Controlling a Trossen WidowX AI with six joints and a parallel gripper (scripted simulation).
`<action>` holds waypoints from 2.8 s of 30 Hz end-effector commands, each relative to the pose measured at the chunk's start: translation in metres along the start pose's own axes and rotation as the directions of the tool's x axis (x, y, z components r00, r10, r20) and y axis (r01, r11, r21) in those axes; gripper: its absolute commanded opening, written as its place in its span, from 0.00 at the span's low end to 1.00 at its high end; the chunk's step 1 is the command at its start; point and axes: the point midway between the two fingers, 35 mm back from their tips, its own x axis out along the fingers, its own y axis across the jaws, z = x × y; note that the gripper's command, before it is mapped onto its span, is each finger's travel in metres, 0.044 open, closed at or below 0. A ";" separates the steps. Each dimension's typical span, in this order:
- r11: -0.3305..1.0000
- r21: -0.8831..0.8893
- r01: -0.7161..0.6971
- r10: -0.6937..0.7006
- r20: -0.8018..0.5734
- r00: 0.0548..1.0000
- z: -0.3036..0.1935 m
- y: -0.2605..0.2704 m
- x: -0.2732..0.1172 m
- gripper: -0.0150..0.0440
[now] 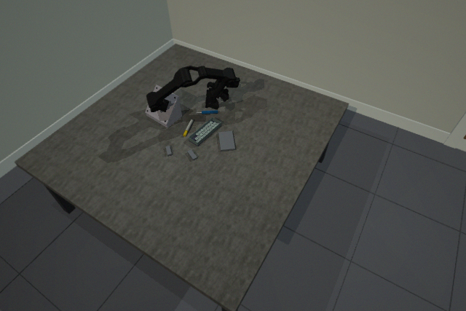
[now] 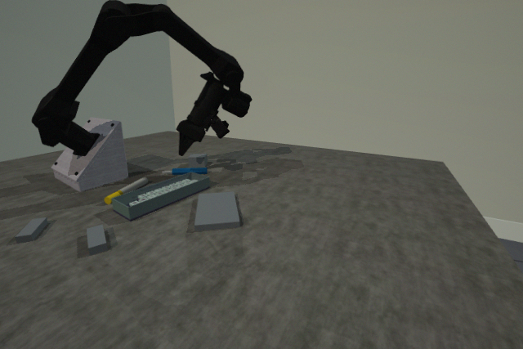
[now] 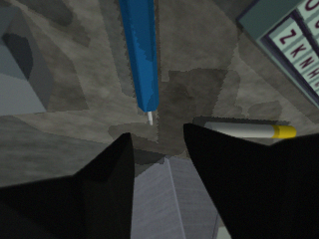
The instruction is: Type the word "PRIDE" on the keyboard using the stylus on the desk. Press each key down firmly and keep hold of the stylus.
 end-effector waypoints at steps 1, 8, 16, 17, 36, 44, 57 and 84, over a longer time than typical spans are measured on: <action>1.000 -0.005 0.004 -0.004 -0.001 1.000 0.002 0.000 0.004 0.51; 1.000 -0.004 0.005 -0.005 -0.002 1.000 0.005 0.000 0.008 0.51; 1.000 -0.004 0.005 -0.005 -0.002 1.000 0.008 0.000 0.013 0.51; 1.000 -0.004 0.005 -0.005 -0.002 1.000 0.008 0.000 0.014 0.51; 1.000 -0.004 0.005 -0.005 -0.002 1.000 0.016 0.001 0.026 0.51; 1.000 -0.004 0.005 -0.005 -0.002 1.000 0.019 0.001 0.031 0.51; 1.000 -0.003 0.006 -0.006 -0.002 1.000 0.024 0.000 0.040 0.51; 1.000 0.001 0.001 -0.001 -0.003 1.000 0.024 0.001 0.039 0.25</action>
